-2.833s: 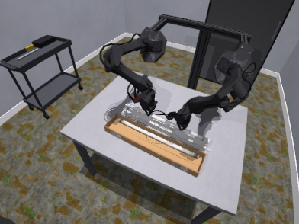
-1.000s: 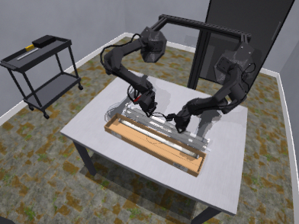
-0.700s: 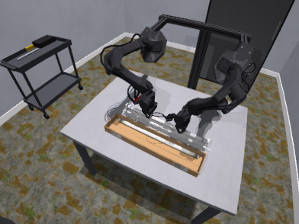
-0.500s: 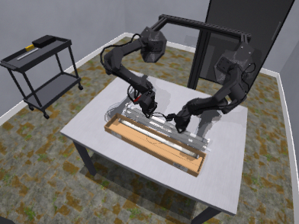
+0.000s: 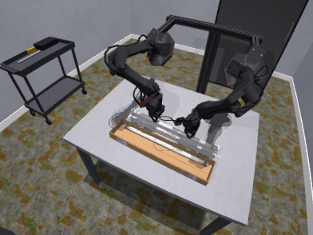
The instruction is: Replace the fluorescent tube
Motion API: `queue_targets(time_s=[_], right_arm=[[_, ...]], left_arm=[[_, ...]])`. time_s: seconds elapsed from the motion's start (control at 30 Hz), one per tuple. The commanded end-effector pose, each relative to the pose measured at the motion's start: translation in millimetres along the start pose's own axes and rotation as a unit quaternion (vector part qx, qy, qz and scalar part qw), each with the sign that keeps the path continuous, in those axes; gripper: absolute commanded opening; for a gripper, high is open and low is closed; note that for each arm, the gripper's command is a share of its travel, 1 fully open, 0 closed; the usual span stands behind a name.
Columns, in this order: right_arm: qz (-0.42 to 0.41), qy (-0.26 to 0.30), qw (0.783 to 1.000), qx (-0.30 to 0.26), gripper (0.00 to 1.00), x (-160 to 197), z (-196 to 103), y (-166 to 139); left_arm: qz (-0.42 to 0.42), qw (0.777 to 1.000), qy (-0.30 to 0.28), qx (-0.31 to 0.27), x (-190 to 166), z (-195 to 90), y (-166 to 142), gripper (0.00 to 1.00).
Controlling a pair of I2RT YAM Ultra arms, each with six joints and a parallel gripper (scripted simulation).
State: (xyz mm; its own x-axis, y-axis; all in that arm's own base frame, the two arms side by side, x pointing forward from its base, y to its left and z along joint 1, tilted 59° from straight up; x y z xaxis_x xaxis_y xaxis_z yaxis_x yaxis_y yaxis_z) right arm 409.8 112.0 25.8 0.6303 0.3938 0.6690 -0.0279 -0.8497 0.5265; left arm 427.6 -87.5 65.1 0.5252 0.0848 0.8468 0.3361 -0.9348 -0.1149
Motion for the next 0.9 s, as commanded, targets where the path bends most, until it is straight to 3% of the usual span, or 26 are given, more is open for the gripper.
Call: queue_targets(time_s=[0.0,0.3,0.37,0.43,0.87], right_arm=[[-0.003,0.003,1.0,0.0,0.49,3,-14,-2],[-0.007,-0.008,1.0,-0.007,0.49,-4,-49,-1],[0.003,0.008,1.0,-0.002,0.49,9,-41,-4],[-0.009,-0.007,1.0,-0.003,0.49,-7,-41,1],[0.0,0.002,1.0,-0.008,0.49,9,-33,4]], left_arm=[[-0.003,1.0,0.006,-0.015,4,-16,9,0.49],[0.003,1.0,-0.002,-0.005,-4,-52,3,0.49],[-0.004,1.0,0.006,-0.026,4,-47,12,0.49],[0.001,1.0,0.001,-0.025,-5,-46,7,0.49],[0.004,1.0,0.006,-0.027,4,-44,12,0.49]])
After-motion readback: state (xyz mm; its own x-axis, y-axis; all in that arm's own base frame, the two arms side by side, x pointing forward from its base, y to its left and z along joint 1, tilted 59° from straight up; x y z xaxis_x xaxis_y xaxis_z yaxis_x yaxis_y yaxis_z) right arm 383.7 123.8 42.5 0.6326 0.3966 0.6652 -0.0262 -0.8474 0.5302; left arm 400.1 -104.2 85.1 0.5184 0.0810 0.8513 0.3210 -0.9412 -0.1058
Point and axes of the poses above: on each arm, the point where the finger pads meet when closed, its own z axis out along the fingers, its own x axis across the jaws, y = z × x, the point moved 6 cm from there along -z, back along the fingers, and after that the axes turned 12 degrees about -z, right-handed, at the moved point
